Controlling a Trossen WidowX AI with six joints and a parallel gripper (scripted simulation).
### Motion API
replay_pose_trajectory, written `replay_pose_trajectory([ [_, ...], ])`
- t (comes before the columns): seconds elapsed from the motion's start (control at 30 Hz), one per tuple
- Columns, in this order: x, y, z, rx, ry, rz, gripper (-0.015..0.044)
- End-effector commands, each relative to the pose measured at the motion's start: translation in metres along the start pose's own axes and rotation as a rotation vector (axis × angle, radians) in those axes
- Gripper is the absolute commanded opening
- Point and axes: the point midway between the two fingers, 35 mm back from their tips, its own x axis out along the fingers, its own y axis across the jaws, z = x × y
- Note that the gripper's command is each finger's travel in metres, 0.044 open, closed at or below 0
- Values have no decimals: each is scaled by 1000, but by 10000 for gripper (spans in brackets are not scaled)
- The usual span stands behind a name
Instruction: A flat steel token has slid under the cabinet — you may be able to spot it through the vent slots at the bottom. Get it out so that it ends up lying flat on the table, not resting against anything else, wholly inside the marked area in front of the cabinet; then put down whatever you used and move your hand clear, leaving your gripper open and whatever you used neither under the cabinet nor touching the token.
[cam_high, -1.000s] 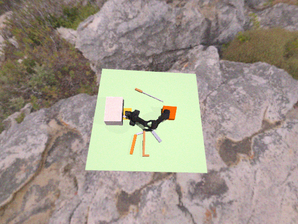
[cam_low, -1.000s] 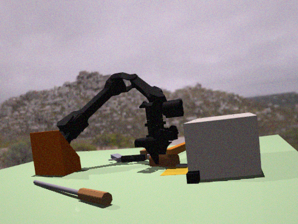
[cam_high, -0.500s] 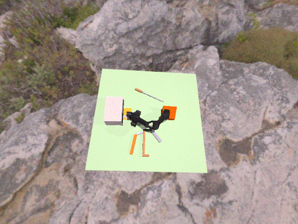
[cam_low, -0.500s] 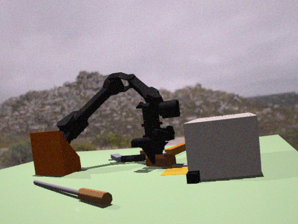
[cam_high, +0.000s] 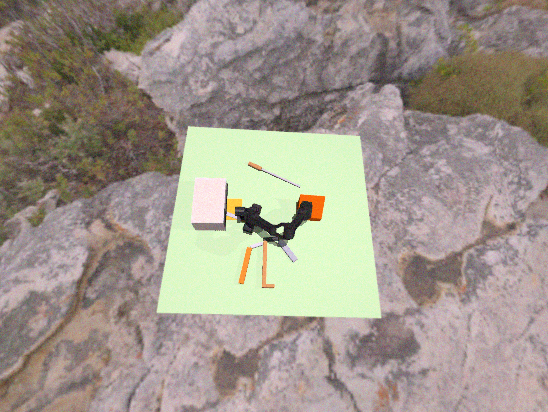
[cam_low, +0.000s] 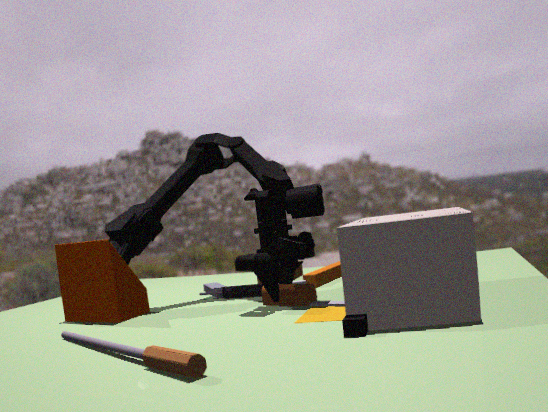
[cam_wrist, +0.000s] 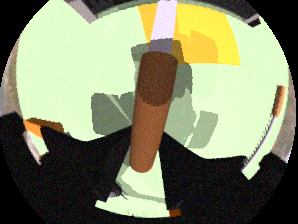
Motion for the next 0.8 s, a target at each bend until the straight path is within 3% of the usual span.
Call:
replay_pose_trajectory([
  [0.0,1,-1,-7,6,3,-2,0],
  [0.77,1,1,-33,8,4,-2,0],
])
